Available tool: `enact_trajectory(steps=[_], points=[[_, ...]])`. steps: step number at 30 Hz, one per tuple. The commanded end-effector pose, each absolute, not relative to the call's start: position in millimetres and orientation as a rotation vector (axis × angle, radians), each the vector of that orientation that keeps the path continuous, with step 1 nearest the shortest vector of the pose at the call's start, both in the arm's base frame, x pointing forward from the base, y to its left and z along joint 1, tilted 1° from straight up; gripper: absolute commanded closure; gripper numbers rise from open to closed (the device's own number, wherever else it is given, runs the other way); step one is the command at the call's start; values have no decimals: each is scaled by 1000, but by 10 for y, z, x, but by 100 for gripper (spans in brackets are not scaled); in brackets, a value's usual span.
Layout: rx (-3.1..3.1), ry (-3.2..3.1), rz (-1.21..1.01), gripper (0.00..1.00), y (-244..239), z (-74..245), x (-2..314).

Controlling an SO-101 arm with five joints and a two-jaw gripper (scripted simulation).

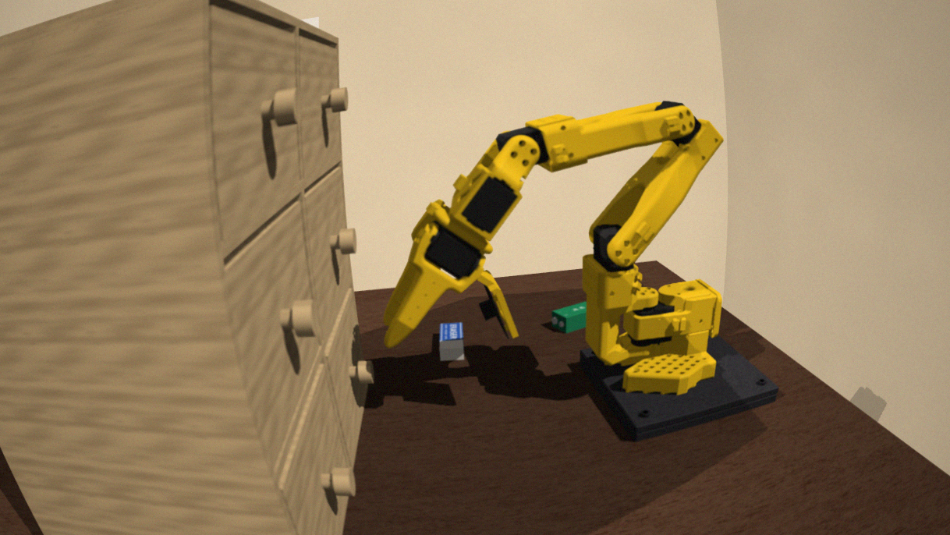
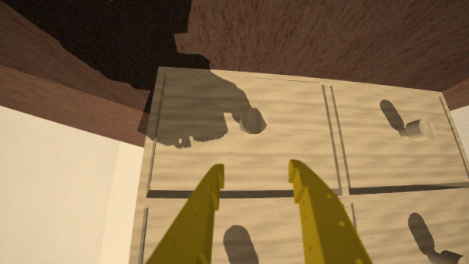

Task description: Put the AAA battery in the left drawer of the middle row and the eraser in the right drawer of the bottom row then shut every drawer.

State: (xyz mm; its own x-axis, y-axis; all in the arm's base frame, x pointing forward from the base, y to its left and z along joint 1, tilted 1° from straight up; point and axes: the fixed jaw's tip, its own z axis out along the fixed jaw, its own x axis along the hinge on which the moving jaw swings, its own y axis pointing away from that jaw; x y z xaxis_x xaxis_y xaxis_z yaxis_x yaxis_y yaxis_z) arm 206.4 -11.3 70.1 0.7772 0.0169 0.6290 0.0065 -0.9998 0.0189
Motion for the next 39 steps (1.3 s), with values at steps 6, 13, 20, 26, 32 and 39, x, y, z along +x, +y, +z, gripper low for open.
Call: enact_trajectory(steps=[6, 13, 20, 26, 32, 39], points=[[2957, 20, 1017, 79, -112, 640, 2037], [2957, 20, 1017, 79, -112, 637, 2036], [2957, 20, 1017, 79, -112, 637, 2036], [2959, 21, 1018, 79, -107, 537, 2155], [2959, 21, 1018, 79, -107, 537, 2155], [2959, 22, 1018, 79, -105, 492, 2199]])
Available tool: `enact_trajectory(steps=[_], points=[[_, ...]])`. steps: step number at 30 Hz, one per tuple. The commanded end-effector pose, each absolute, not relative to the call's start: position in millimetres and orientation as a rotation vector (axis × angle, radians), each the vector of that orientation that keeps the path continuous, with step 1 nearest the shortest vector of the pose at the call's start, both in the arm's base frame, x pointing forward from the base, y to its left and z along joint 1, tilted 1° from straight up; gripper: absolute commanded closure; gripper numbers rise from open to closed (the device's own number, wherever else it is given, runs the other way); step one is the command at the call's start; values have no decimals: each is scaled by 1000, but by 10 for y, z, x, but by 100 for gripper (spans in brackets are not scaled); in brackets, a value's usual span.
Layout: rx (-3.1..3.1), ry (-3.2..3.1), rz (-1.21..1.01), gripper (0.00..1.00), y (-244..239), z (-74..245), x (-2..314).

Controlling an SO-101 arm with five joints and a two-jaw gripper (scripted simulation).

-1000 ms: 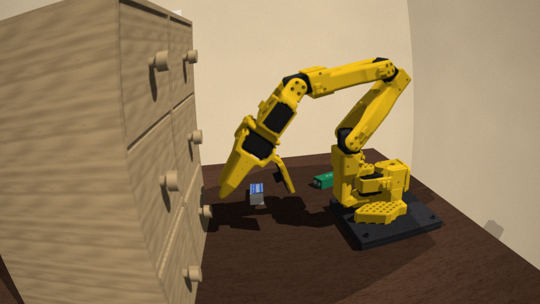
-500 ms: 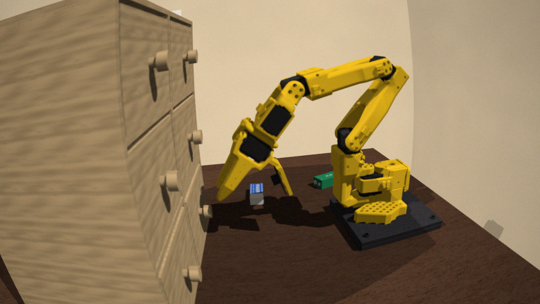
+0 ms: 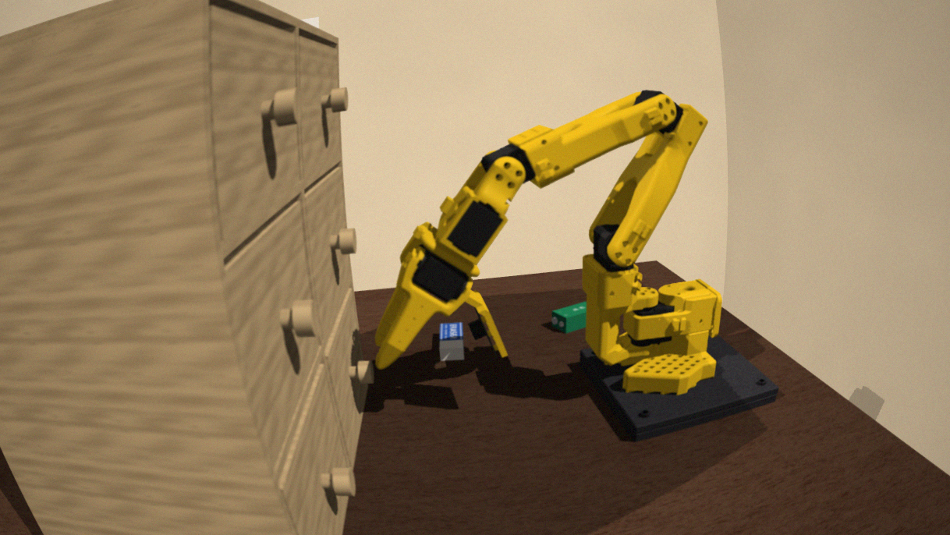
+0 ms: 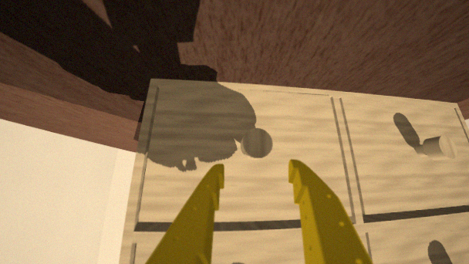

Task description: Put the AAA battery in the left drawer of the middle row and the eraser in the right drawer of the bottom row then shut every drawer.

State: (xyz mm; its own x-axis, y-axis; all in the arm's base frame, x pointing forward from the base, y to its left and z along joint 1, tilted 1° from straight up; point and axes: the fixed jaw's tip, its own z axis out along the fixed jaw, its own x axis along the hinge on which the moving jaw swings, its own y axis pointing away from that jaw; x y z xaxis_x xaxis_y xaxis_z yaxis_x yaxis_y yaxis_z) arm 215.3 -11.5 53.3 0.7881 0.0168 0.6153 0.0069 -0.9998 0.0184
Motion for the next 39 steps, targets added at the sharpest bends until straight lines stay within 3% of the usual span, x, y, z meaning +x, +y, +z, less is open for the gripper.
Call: enact_trajectory(steps=[1, 39], points=[[2960, 22, 1018, 79, -104, 468, 2220], [2962, 27, 1020, 79, -92, 360, 2302]])
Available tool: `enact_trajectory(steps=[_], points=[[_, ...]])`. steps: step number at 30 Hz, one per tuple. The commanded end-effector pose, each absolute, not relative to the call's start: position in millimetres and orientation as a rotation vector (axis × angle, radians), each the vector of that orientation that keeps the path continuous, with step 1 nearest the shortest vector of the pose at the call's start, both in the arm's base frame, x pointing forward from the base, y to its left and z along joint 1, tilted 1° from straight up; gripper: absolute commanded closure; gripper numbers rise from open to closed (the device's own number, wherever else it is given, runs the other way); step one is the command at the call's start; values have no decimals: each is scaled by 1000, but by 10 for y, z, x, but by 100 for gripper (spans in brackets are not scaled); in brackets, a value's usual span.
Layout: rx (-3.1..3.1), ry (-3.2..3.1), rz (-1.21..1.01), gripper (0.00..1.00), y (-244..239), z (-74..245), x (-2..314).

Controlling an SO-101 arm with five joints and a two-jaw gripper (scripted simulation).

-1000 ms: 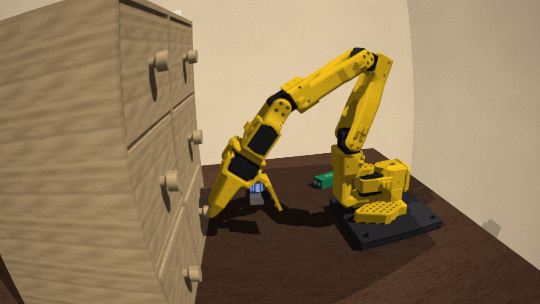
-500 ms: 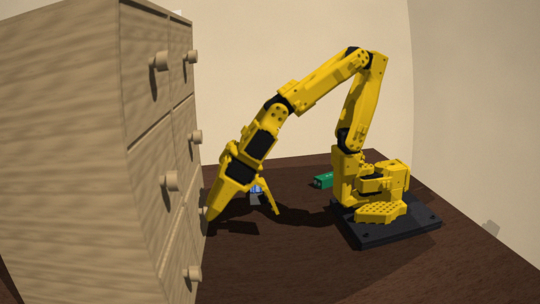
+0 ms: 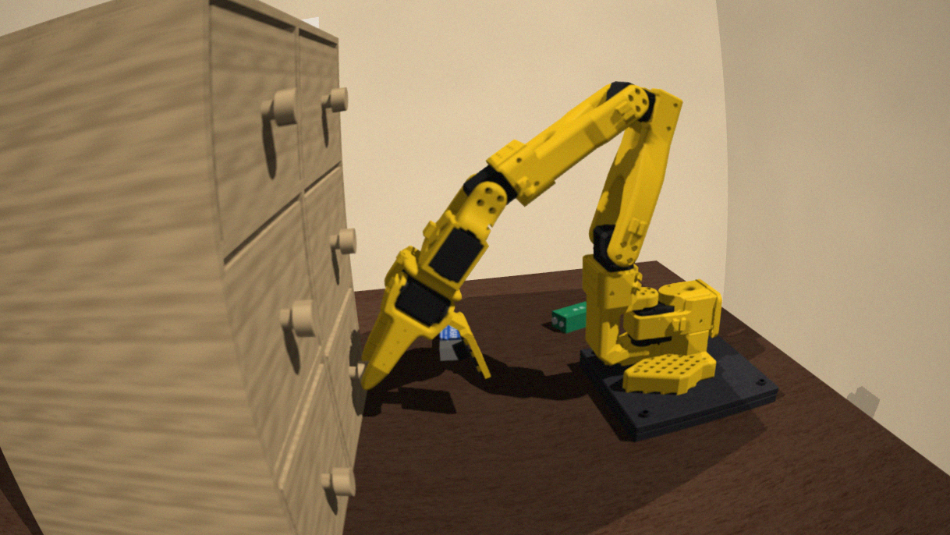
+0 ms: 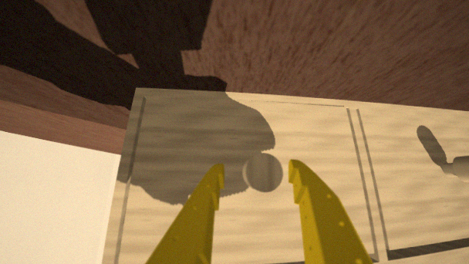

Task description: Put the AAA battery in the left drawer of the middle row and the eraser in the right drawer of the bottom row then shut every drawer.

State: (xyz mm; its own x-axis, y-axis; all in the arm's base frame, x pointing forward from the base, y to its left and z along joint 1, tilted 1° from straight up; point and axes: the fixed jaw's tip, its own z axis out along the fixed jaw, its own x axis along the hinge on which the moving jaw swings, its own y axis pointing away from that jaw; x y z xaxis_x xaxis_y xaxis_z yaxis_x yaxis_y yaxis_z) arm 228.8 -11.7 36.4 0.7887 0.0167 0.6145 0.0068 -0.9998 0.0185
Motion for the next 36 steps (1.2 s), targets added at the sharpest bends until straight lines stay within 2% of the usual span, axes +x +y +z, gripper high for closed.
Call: enact_trajectory(steps=[1, 27, 36], points=[[2962, 27, 1020, 79, -91, 359, 2303], [2963, 33, 1020, 79, -82, 354, 2308], [2963, 33, 1020, 85, -82, 354, 2308]])
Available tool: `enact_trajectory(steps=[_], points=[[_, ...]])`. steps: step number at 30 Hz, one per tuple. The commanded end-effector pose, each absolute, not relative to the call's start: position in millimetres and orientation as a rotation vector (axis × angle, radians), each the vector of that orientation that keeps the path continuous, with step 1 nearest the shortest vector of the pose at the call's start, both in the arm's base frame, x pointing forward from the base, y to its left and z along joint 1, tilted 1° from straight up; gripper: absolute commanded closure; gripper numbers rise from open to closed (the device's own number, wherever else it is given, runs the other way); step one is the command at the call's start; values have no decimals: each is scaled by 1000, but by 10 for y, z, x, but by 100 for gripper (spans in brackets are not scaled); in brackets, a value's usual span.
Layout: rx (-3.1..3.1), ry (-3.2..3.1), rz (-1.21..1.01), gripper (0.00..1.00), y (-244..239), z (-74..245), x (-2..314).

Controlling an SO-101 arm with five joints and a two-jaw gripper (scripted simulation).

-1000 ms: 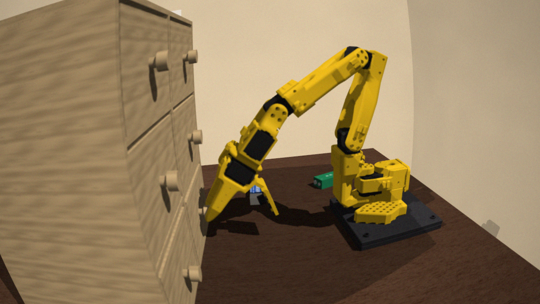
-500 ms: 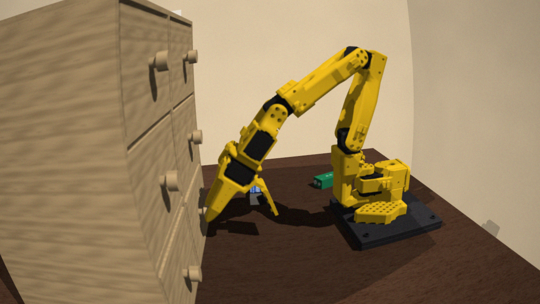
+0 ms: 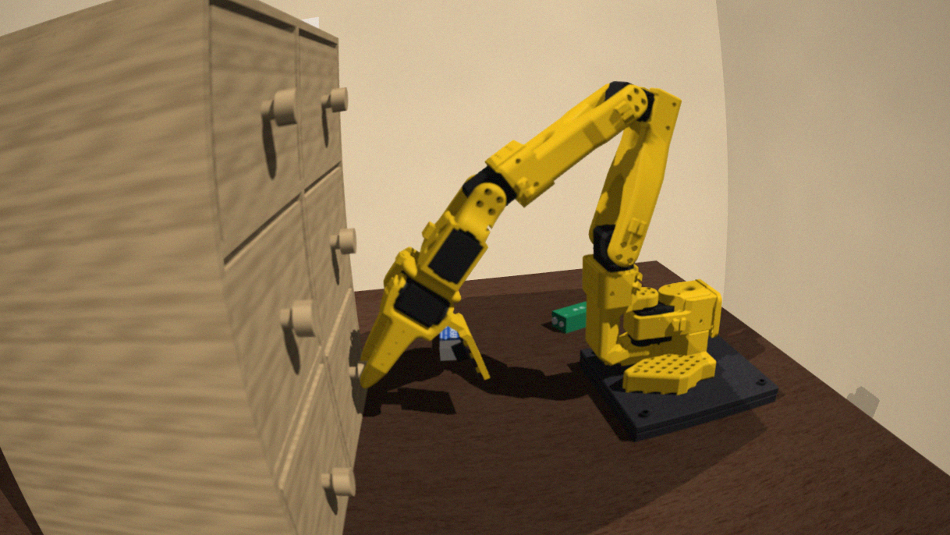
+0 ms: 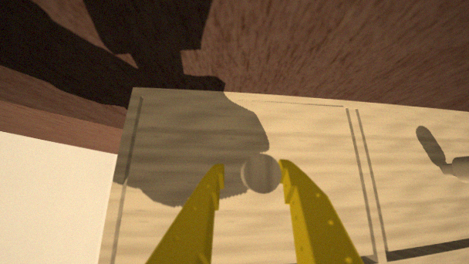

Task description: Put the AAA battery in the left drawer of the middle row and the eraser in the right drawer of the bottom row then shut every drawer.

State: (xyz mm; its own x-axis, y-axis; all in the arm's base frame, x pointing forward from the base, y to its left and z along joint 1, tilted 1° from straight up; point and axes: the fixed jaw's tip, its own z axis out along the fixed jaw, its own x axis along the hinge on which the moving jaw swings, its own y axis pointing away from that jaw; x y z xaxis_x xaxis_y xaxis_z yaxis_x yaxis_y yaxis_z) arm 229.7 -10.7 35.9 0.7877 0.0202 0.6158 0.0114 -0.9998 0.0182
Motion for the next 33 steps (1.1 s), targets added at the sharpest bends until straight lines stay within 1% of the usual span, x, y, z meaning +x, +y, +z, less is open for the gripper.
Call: enact_trajectory(steps=[1, 23, 33], points=[[2963, 33, 1020, 86, -82, 354, 2308], [2963, 33, 1020, 100, -82, 354, 2308], [2963, 33, 1020, 100, -82, 354, 2308]])
